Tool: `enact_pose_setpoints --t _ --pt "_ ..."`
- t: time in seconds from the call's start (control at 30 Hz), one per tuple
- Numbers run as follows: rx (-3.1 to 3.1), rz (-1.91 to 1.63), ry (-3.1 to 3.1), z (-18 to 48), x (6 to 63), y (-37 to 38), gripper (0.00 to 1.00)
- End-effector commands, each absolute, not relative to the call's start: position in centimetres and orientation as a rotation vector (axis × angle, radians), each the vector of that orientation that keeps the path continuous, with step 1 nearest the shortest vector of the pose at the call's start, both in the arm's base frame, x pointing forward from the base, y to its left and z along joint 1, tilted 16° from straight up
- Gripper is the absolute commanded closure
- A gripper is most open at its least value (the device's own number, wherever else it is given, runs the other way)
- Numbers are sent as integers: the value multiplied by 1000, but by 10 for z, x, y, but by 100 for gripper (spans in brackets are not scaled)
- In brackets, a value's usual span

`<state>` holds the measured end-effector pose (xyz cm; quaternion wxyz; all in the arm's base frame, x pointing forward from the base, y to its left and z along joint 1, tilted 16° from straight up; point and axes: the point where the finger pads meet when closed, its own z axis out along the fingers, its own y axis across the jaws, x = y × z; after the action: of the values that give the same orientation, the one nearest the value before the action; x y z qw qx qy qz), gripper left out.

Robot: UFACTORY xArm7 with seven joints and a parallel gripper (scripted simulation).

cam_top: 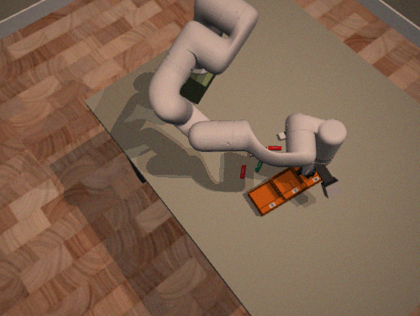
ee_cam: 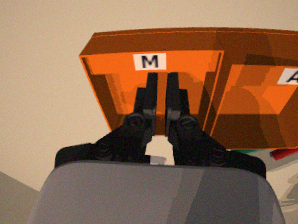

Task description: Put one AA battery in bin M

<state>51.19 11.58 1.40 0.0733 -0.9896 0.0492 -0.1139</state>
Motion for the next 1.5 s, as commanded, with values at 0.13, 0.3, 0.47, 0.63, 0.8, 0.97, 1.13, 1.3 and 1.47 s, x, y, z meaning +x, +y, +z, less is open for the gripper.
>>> enact_pose_setpoints --t 0.13,0.3,0.47,0.63,0.8,0.97,1.13,1.3,1.47 --pt "-2970 -347 148 18 512 115 93" --pt "-2970 -347 148 25 510 114 93" --pt "-2970 -347 148 31 509 113 93" --pt "-2970 -347 148 36 508 113 93" --pt "-2970 -347 148 41 506 112 93" --pt "-2970 -347 148 52 504 110 93" --pt "-2970 -347 148 72 499 108 93" --pt "-2970 -347 148 73 499 108 93" --pt "-2970 -347 148 97 493 104 93"
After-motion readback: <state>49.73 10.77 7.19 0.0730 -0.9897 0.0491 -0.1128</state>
